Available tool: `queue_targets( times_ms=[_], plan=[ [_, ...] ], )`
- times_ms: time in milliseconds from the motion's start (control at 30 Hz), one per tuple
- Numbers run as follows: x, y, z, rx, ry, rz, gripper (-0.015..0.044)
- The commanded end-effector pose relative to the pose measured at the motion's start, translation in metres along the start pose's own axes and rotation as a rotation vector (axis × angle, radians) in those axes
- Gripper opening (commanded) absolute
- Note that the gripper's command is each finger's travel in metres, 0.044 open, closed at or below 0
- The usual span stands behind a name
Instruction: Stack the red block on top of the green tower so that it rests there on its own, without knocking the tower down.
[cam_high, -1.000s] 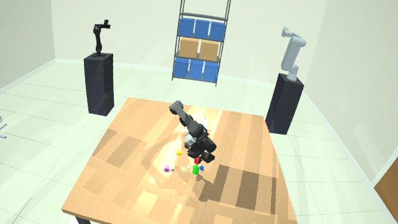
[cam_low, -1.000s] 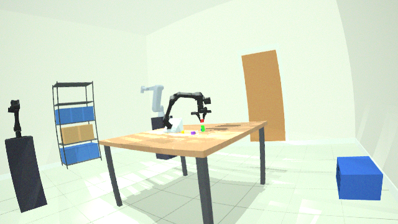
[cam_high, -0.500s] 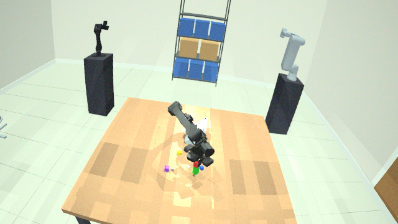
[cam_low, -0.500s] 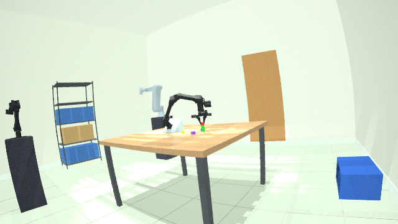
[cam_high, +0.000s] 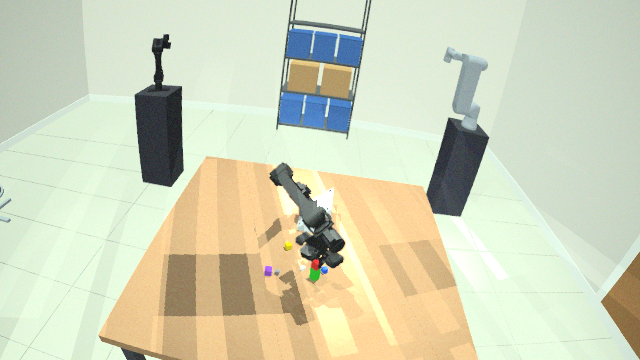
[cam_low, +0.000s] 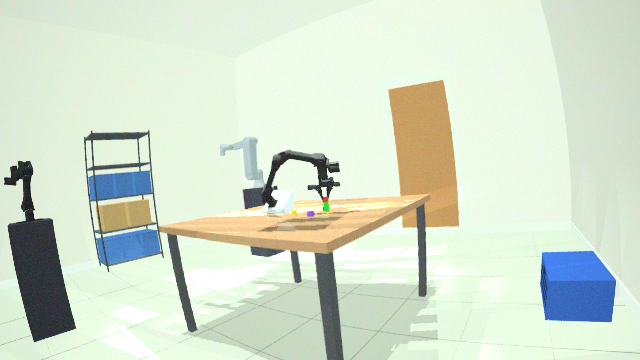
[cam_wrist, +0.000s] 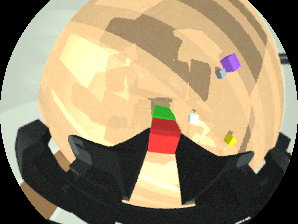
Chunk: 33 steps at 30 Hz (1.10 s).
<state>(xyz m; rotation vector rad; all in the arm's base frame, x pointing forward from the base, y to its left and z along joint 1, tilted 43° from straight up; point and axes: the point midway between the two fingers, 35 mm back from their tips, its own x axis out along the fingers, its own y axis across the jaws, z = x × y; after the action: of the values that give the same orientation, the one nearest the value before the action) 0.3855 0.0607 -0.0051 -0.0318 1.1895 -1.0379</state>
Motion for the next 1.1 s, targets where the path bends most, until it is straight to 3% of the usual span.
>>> queue_targets(
  times_ms=[0,333,867,1067],
  plan=[
    [0.0012,-0.0004,0.0009,-0.004,-0.005,-0.002,0.0],
    [-0.0025,-0.0002,0.0011,-0.004,-0.005,-0.002,0.0],
    [0.0003,-0.0001,0.0,0.0,0.0,0.0,0.042],
    [0.0003,-0.0001,0.0,0.0,0.0,0.0,0.044]
  ],
)
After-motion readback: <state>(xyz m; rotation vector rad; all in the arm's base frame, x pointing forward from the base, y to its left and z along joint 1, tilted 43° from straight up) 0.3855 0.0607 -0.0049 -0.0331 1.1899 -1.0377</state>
